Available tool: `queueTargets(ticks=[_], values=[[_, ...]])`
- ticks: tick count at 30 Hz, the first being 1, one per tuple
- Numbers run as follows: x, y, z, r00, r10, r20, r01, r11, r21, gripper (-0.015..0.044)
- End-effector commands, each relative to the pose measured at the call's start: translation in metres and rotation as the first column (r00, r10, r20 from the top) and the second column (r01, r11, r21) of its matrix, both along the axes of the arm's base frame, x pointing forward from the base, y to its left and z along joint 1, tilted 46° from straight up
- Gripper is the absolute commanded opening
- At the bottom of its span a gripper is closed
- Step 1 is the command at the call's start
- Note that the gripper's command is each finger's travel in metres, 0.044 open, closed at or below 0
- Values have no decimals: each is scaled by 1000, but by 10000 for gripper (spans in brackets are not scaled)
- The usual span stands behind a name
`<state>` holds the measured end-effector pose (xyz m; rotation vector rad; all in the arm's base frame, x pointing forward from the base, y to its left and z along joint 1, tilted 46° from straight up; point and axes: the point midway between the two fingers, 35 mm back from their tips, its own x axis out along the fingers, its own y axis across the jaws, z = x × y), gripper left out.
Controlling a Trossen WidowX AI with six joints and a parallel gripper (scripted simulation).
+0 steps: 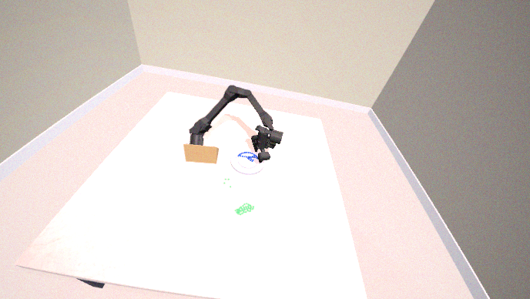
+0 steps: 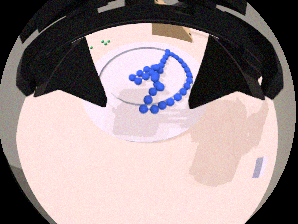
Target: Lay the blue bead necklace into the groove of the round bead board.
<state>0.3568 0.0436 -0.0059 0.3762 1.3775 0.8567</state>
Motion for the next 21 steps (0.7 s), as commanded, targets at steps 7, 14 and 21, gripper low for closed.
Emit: queueTargets(ticks=[7, 14, 21], values=[[0, -5, 5, 1000, -4, 7, 4, 1000, -3, 440], [0, -5, 5, 1000, -4, 7, 4, 1000, -3, 440], [-10, -9, 8, 997, -61, -52, 61, 998, -8, 361]])
